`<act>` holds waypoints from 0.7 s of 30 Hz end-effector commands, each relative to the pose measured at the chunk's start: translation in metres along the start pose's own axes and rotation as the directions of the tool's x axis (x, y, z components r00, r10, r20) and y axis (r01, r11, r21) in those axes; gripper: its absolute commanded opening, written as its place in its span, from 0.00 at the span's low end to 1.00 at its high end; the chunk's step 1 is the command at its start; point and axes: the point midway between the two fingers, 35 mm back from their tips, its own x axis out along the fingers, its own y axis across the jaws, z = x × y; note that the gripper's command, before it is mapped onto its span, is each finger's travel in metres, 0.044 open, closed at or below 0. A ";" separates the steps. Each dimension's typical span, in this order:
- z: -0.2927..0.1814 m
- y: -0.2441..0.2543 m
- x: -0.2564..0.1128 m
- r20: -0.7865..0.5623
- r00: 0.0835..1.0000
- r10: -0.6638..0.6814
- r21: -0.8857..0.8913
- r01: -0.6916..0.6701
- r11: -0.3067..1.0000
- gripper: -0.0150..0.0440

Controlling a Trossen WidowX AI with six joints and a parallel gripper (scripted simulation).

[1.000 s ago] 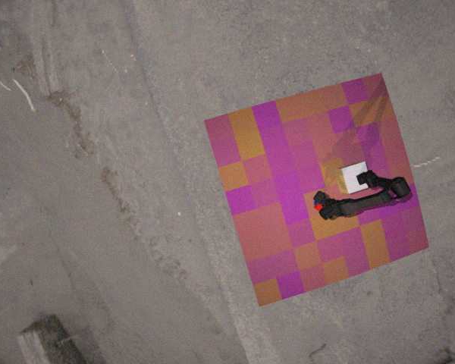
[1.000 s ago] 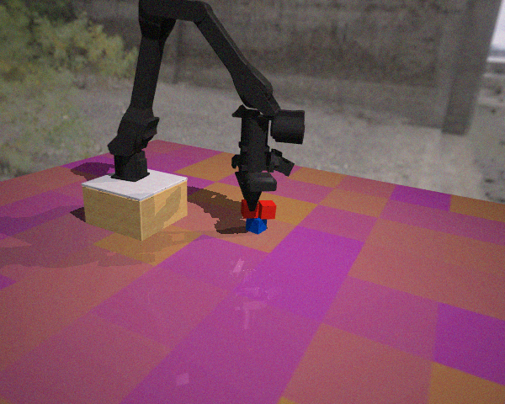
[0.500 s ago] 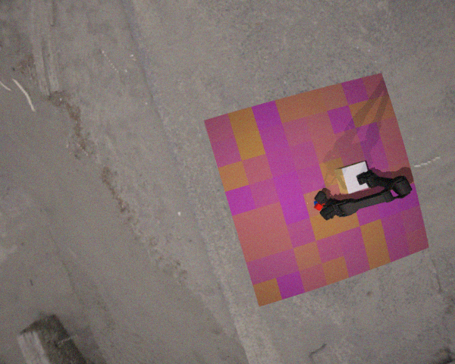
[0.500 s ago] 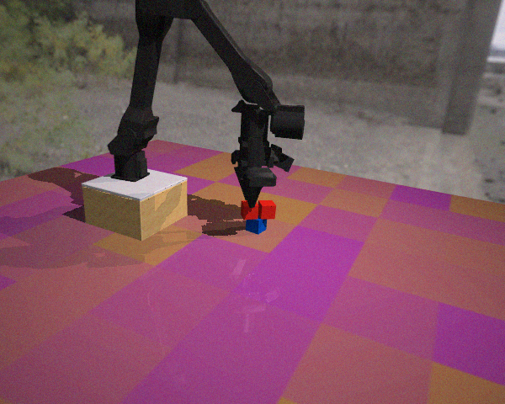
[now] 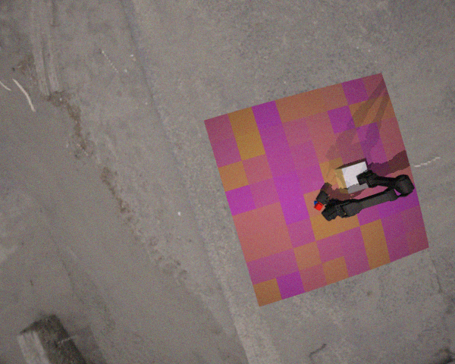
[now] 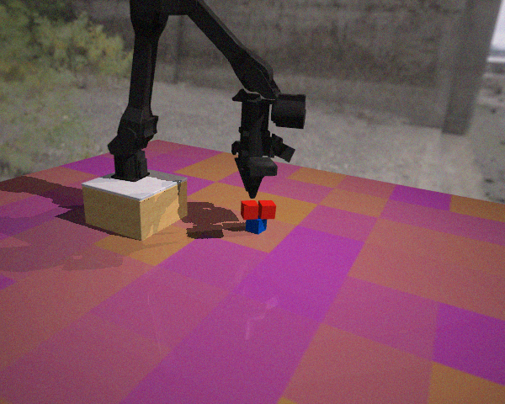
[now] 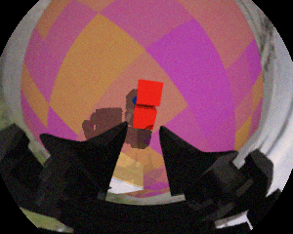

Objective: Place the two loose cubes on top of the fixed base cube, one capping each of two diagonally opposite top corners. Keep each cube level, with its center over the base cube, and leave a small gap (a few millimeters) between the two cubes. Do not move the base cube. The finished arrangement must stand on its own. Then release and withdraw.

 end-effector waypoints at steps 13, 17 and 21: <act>0.002 -0.001 -0.026 0.004 1.000 -0.001 0.001 0.001 1.000 0.60; 0.002 -0.001 -0.032 0.004 1.000 -0.001 0.001 0.001 1.000 0.60; 0.002 -0.001 -0.032 0.004 1.000 -0.001 0.001 0.001 1.000 0.60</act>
